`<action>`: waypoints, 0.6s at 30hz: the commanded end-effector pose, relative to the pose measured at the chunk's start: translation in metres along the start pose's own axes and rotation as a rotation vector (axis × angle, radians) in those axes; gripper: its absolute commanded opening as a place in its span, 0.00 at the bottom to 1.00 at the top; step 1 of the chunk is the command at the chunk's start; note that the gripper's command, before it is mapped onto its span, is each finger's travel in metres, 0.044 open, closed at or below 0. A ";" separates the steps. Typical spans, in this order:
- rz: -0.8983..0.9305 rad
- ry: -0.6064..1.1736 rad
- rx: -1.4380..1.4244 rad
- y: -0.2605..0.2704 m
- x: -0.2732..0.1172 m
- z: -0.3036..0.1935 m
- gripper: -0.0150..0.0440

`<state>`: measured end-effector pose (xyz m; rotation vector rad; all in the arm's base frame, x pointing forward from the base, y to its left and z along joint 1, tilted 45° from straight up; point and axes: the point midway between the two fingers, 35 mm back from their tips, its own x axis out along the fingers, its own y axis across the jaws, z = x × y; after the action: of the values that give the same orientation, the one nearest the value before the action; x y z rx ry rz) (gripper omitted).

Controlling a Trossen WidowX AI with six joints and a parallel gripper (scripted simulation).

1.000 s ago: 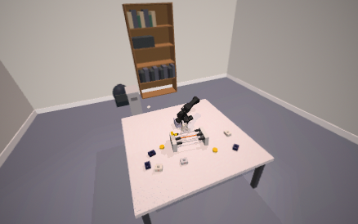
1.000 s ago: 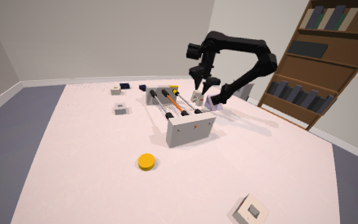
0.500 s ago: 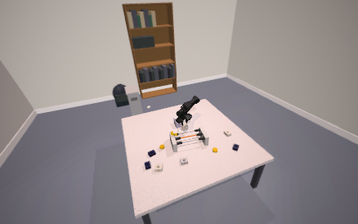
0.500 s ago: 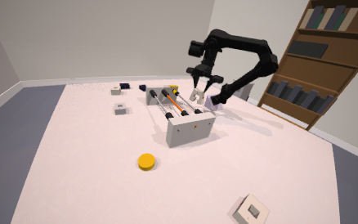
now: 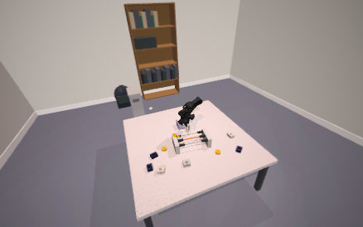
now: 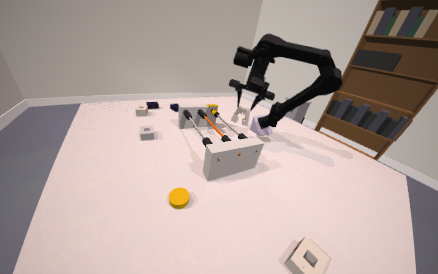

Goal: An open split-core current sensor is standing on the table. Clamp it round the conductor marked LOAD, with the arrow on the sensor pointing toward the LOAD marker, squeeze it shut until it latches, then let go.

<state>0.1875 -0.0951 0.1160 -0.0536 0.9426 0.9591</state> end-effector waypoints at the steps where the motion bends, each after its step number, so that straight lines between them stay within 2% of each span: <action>1: -0.028 -0.014 -0.154 0.000 -0.003 0.001 0.25; 14: -0.101 -0.027 -0.581 -0.035 -0.005 0.025 0.25; 18: -0.106 -0.027 -0.610 -0.038 -0.005 0.027 0.25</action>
<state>0.2248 -0.1078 0.1233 -0.5503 0.6221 1.1058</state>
